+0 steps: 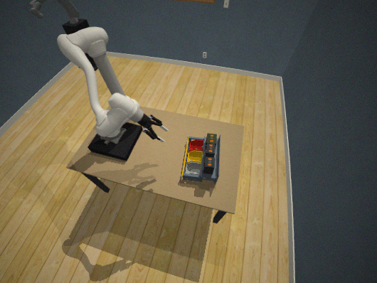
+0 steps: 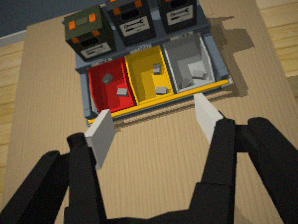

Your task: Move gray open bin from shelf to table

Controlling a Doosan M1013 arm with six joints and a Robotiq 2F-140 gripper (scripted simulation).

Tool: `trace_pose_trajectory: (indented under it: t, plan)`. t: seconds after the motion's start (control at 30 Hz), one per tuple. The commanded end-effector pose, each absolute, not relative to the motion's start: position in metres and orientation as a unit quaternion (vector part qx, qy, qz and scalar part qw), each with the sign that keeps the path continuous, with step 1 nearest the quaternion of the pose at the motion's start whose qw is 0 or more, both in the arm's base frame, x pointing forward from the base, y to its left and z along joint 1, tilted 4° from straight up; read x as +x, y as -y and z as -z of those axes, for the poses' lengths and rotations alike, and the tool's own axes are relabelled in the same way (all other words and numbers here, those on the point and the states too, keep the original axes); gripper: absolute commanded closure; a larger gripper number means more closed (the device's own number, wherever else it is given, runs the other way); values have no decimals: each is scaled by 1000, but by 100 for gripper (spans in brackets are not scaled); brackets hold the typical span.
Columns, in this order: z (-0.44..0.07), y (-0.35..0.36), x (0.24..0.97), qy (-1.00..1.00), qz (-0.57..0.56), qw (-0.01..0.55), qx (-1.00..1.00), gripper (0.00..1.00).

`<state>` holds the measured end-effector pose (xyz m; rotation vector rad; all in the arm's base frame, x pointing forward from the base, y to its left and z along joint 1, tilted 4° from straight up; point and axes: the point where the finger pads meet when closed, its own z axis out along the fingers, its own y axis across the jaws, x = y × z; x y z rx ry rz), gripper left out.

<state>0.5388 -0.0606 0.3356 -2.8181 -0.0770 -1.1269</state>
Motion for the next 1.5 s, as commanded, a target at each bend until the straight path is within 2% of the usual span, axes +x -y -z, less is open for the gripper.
trace_pose_trajectory:
  t: [0.0,1.47]
  plan:
    - [-336,57,541,24,371,52,-927,43]
    - [-336,47,545,24,371,52,-927,43]
